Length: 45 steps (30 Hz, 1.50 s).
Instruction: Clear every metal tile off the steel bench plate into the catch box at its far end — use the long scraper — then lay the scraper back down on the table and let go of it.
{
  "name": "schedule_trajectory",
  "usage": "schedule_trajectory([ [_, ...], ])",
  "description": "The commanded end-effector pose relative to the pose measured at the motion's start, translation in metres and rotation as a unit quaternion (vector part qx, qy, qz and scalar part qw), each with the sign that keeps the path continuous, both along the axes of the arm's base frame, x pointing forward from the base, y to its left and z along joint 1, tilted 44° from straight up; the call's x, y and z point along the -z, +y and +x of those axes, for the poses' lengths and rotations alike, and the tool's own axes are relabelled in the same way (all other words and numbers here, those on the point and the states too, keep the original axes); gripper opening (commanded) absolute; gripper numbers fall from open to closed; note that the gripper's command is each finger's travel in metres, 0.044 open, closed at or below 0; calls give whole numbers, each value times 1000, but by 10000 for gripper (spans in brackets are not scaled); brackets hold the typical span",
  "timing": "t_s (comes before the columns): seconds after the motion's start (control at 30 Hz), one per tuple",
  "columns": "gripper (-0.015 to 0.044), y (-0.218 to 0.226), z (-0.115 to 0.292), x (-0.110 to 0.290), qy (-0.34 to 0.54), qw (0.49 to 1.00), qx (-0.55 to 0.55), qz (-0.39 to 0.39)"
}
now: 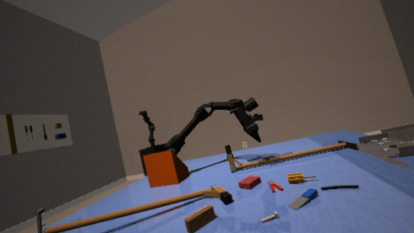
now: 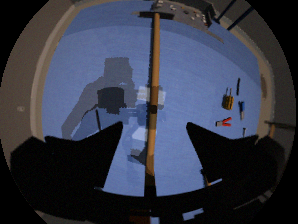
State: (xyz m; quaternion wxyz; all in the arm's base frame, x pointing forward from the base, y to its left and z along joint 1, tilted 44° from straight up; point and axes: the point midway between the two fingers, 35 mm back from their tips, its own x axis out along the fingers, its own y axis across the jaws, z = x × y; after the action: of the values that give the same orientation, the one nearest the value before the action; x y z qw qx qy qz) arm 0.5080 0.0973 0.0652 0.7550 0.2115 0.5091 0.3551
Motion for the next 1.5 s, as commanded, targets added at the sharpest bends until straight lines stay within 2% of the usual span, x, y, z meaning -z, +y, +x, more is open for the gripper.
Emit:
schedule_trajectory([
  [0.0, 440, -8, -5, -3, -2, 1000, 8, 6],
  [1.47, 440, -71, -86, -15, -45, 996, 67, 27],
])
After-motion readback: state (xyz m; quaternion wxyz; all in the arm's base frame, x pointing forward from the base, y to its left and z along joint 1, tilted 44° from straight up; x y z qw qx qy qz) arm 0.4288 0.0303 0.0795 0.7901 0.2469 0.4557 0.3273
